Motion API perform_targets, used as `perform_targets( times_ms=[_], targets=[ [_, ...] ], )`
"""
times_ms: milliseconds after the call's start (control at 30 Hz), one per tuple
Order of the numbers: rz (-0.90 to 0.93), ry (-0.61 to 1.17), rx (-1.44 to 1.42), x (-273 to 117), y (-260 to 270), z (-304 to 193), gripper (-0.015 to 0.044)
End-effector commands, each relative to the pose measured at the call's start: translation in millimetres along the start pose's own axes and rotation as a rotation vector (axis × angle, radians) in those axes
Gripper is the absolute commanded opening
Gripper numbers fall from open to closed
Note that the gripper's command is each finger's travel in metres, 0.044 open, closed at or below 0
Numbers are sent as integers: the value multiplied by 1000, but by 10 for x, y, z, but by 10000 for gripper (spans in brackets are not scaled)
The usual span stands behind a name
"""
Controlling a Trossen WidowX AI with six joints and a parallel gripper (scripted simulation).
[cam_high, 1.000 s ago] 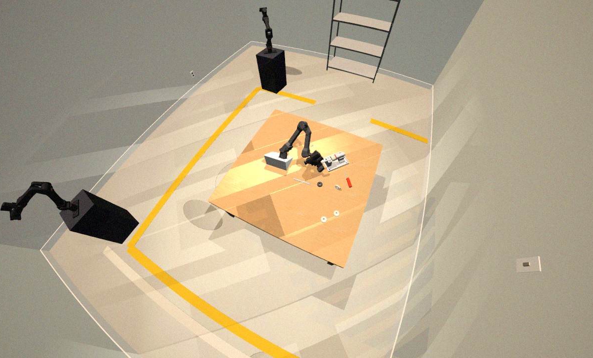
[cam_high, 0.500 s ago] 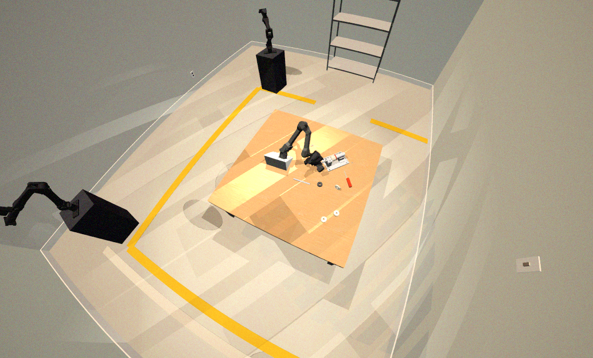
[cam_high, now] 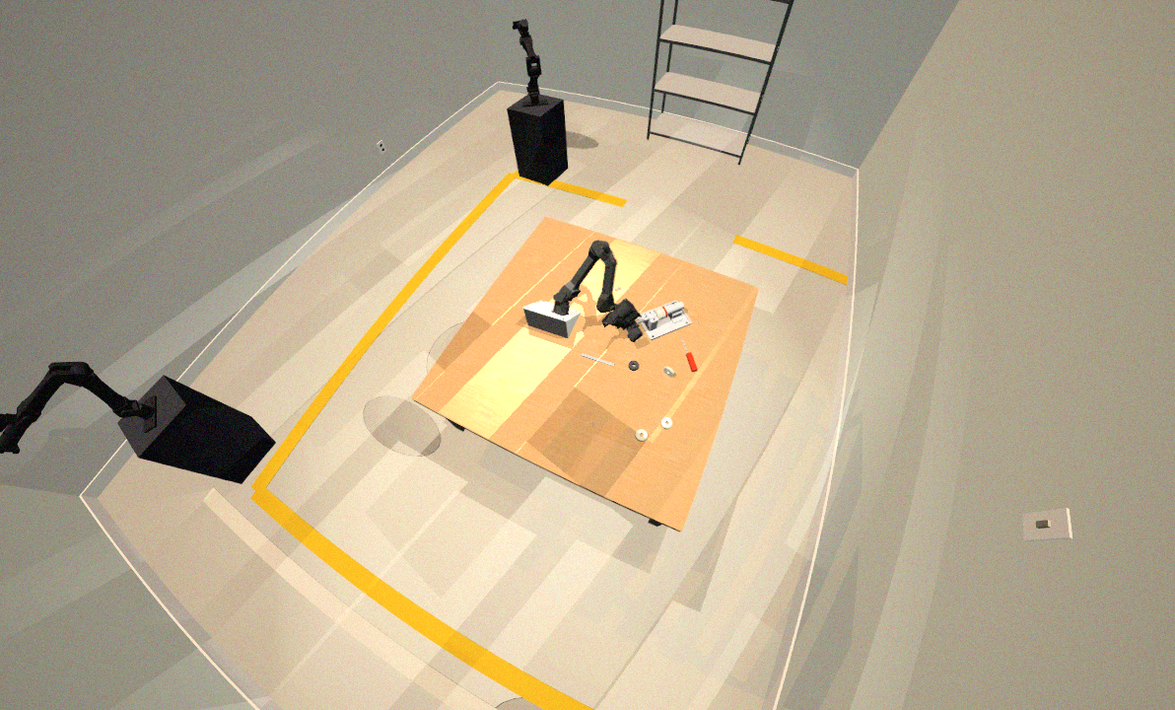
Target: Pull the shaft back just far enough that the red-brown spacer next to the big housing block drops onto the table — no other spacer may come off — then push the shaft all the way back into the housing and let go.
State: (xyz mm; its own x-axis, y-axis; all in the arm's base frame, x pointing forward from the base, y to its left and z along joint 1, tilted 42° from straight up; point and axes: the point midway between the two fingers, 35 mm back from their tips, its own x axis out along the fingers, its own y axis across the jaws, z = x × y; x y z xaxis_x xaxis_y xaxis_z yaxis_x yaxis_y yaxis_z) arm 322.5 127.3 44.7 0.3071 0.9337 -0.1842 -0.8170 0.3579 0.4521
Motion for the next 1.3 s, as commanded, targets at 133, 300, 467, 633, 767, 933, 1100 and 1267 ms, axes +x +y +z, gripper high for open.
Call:
perform_targets(
  times_ms=[133,300,467,633,767,933,1100,1267],
  targets=[
    [3,1,1,-9,9,-20,0],
    [3,1,1,-14,8,-24,0],
    [3,1,1,-18,8,-29,0],
    [3,1,1,-22,8,-33,0],
    [3,1,1,-25,8,-36,0],
    [3,1,1,-29,8,-40,0],
    [3,1,1,-33,8,-44,0],
    [2,1,1,-38,8,-49,0]
  ],
)
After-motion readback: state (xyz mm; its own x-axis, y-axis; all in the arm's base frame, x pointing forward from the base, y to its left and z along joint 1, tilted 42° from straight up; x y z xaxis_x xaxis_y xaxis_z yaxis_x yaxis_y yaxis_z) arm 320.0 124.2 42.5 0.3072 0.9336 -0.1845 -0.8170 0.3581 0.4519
